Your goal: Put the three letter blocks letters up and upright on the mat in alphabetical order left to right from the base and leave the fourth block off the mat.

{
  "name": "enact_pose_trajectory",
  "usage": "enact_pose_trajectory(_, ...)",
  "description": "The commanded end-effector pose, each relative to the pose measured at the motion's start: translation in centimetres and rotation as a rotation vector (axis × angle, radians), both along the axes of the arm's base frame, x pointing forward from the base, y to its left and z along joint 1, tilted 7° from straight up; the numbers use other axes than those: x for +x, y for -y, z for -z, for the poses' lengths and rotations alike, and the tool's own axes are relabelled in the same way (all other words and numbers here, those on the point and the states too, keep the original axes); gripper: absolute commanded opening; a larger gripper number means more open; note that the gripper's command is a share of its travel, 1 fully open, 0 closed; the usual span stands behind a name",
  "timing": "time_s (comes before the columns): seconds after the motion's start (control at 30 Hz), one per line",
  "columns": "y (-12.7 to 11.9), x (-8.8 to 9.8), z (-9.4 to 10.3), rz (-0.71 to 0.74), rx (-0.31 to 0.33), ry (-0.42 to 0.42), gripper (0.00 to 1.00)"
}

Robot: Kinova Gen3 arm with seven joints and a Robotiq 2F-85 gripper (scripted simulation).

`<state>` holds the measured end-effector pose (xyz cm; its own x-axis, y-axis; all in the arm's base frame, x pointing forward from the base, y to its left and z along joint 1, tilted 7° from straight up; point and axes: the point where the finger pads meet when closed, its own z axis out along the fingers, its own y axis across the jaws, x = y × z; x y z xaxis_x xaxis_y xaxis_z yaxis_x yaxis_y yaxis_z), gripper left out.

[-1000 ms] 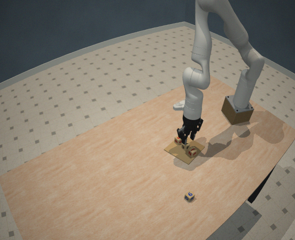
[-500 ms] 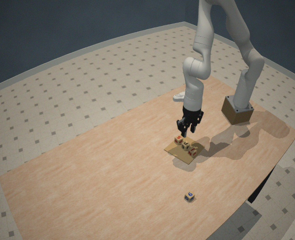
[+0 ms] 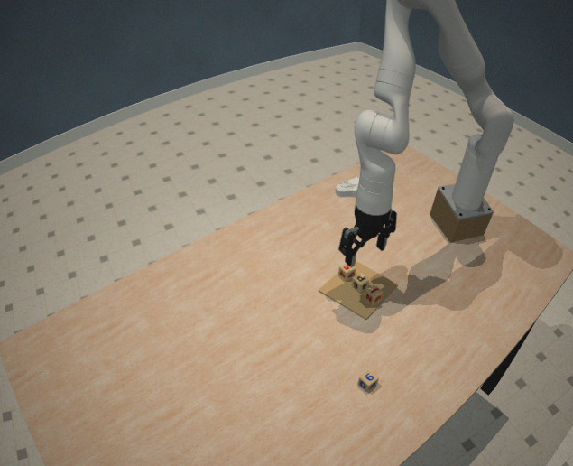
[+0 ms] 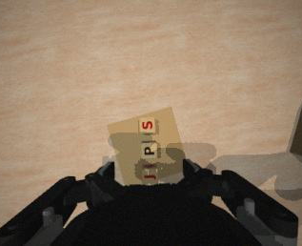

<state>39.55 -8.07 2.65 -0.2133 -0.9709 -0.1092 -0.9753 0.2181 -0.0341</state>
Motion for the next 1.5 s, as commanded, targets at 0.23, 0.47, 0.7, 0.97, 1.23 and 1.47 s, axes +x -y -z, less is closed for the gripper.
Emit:
enact_pose_trajectory(0.23, 0.2, 0.1, -0.3, -0.004, -0.003, 0.002, 1.0)
enact_pose_trajectory(0.47, 0.4, 0.1, -1.8, -0.004, -0.006, 0.007, 1.0)
enact_pose_trajectory(0.7, 0.8, -0.1, -5.2, -0.004, -0.007, 0.007, 1.0)
enact_pose_trajectory(0.97, 1.1, -0.3, -8.4, -0.004, -0.007, 0.006, 1.0)
enact_pose_trajectory(1.23, 1.1, -0.5, -8.7, -0.004, -0.003, 0.001, 1.0)
enact_pose_trajectory(1.47, 1.0, -0.5, -8.6, -0.004, -0.003, 0.001, 1.0)
